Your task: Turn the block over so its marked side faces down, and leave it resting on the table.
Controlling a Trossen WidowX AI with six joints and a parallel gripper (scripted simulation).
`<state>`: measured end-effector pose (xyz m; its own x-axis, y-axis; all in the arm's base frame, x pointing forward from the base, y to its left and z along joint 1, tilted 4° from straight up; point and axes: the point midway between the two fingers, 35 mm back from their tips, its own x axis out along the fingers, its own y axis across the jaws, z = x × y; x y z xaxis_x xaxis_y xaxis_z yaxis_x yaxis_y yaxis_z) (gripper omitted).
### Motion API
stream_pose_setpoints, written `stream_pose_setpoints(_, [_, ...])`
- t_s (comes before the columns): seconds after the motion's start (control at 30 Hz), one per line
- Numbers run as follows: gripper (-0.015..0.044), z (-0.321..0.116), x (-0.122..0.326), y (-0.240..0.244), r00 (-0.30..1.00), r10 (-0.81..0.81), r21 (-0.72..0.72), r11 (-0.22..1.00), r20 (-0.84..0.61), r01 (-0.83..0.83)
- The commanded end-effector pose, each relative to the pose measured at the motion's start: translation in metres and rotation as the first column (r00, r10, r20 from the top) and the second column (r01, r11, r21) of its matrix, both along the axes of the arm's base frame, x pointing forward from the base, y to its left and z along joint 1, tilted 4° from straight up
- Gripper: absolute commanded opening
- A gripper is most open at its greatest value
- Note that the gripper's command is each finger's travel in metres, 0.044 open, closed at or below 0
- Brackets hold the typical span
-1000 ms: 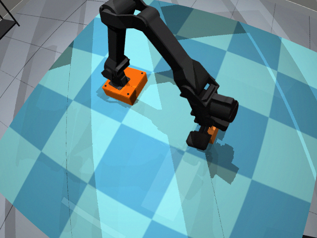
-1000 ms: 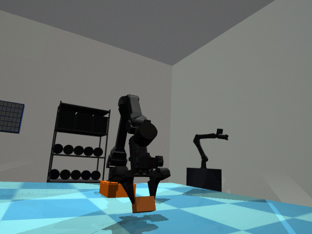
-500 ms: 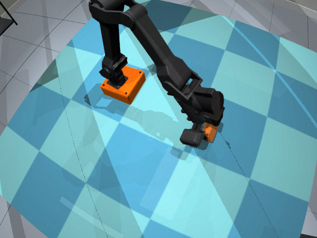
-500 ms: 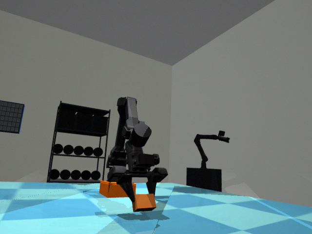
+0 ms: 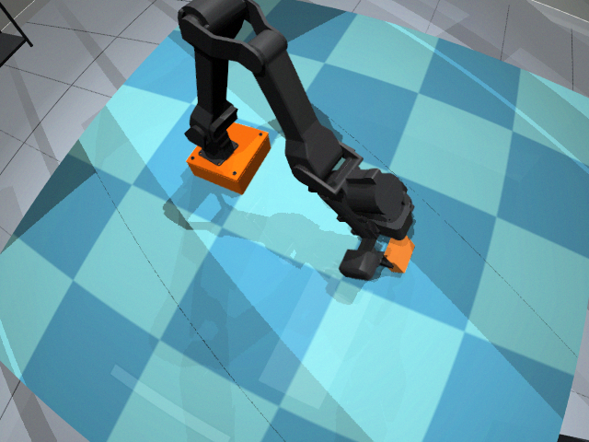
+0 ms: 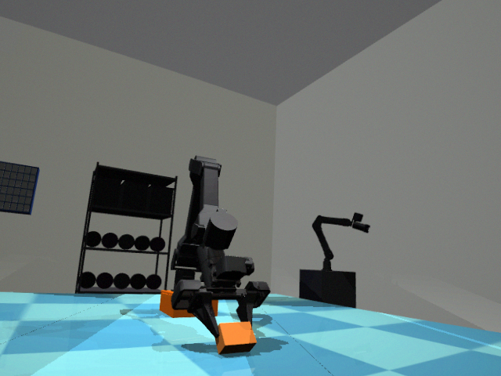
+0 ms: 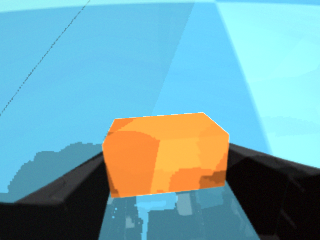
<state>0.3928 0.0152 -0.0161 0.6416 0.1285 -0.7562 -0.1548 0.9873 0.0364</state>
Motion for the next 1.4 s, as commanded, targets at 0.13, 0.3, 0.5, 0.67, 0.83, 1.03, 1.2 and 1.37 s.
stream_pose_setpoints(0.13, [0.0000,-0.013,0.000,0.000,0.995,-0.008,0.024,1.000,0.101,0.006])
stream_pose_setpoints(0.3, [0.0000,-0.017,-0.002,0.001,0.985,-0.012,0.036,0.999,0.171,0.007])
stream_pose_setpoints(0.5, [0.0000,-0.018,-0.007,0.001,0.967,-0.017,0.049,0.999,0.252,0.005])
stream_pose_setpoints(0.67, [0.0000,-0.016,-0.013,0.001,0.947,-0.021,0.060,0.998,0.319,0.002])
stream_pose_setpoints(0.83, [0.0000,-0.012,-0.019,0.001,0.927,-0.024,0.068,0.998,0.375,-0.002])
stream_pose_setpoints(1.03, [0.0000,-0.009,-0.020,0.001,0.918,-0.026,0.072,0.997,0.396,-0.003])
stream_pose_setpoints(1.2, [0.0000,-0.009,-0.020,0.001,0.918,-0.026,0.072,0.997,0.396,-0.003])
stream_pose_setpoints(1.37, [0.0000,-0.009,-0.020,0.001,0.918,-0.026,0.072,0.997,0.396,-0.003])
